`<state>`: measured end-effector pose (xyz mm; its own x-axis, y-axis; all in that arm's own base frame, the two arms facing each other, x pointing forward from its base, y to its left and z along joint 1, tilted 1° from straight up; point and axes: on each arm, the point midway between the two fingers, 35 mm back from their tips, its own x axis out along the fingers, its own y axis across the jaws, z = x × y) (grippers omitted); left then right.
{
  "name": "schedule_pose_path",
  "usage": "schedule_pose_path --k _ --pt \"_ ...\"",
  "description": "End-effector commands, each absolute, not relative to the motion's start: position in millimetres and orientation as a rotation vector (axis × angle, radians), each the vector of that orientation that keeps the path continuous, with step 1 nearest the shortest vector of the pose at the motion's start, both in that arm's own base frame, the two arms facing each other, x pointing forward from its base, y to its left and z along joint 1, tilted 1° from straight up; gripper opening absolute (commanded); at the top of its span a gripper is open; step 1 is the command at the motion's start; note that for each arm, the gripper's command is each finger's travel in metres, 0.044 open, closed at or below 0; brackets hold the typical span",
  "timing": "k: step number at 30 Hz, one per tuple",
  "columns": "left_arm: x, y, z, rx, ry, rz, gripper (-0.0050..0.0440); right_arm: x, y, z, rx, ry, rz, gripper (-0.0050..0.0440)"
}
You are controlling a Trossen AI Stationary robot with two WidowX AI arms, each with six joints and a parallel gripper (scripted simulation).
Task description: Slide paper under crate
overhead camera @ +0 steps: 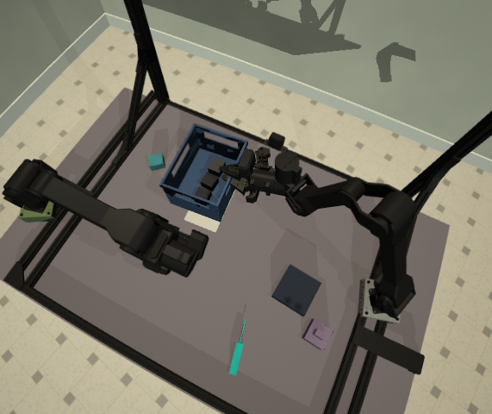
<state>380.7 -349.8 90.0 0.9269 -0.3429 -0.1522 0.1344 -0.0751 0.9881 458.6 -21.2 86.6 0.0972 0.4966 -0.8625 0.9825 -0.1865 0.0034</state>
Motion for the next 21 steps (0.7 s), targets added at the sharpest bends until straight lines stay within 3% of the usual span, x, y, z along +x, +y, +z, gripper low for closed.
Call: schedule_pose_path --k 1,7,21 --pt "380.6 -349.7 89.9 1.599 -0.164 -0.399 0.0264 458.1 -21.1 87.4 1.757 1.455 -1.001 0.0400" --pt "380.6 -349.7 89.9 1.599 -0.164 -0.399 0.0400 458.1 -21.1 87.4 1.757 1.455 -1.001 0.0400" --pt "380.6 -349.7 89.9 1.599 -0.164 -0.399 0.0400 458.1 -21.1 87.4 1.757 1.455 -1.001 0.0400"
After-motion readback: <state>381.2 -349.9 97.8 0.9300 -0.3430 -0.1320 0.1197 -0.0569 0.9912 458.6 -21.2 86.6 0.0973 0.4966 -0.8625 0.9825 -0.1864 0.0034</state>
